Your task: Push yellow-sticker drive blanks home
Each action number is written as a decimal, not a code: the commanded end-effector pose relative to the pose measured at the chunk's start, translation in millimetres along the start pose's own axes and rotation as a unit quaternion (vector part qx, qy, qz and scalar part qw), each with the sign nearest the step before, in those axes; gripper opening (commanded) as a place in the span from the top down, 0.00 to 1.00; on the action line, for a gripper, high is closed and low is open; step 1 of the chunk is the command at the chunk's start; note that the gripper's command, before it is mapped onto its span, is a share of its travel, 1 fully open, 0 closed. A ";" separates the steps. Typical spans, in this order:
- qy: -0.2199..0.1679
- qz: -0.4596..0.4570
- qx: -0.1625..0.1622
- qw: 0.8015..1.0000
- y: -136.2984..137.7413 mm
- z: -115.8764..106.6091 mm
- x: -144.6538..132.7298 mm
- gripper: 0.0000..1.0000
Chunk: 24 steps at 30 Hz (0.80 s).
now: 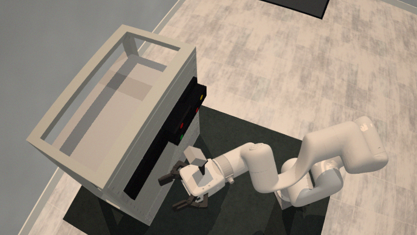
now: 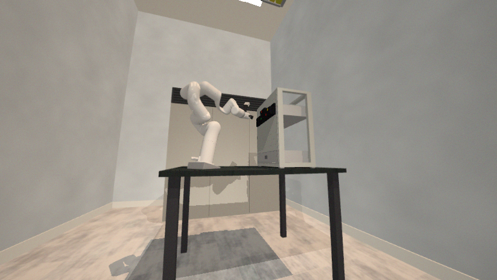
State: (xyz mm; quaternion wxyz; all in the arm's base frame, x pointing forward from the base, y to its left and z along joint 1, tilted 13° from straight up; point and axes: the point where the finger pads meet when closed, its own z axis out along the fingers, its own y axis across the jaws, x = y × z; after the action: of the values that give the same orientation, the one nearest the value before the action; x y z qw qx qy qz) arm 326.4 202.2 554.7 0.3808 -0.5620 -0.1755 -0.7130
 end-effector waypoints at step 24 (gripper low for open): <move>0.146 0.260 -0.239 0.924 81.9 -161.9 53.1 0.00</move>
State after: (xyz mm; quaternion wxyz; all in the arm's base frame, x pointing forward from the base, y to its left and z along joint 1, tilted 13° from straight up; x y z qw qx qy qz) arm 288.0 40.2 545.2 0.4203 -0.5617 0.1662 -0.6929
